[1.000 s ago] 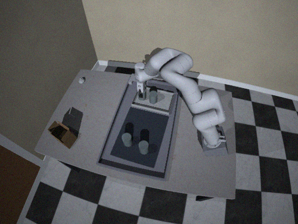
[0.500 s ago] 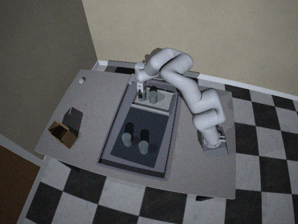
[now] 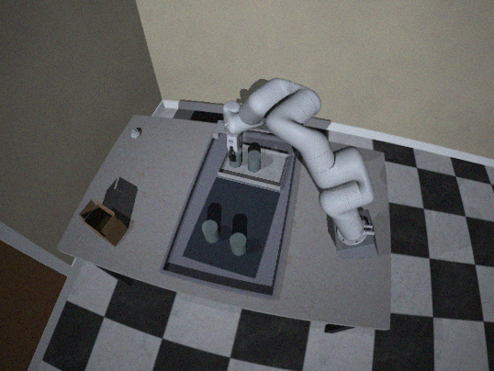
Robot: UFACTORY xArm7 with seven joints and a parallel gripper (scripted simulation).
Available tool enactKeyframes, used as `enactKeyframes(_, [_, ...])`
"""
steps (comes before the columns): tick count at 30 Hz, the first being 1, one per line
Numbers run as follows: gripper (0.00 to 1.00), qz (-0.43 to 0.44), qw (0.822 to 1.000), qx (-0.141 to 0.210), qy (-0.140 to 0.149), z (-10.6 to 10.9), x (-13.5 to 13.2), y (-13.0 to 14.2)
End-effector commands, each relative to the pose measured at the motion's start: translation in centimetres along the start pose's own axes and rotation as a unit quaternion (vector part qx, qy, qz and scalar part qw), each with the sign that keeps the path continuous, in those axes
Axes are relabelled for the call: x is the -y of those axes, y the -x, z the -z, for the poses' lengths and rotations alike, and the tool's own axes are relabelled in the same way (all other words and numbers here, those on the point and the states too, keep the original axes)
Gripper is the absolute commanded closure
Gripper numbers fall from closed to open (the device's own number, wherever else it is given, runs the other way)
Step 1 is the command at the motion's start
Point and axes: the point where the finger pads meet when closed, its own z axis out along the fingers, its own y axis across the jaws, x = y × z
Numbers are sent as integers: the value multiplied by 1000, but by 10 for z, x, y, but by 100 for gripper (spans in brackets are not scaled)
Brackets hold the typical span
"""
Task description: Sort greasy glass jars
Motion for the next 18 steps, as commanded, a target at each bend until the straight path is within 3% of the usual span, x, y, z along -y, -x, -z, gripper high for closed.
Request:
enactKeyframes(1, [0,0,1000,-2,2,19,-2,-1])
enactKeyframes(18, [0,0,1000,-2,2,77,-1,-1])
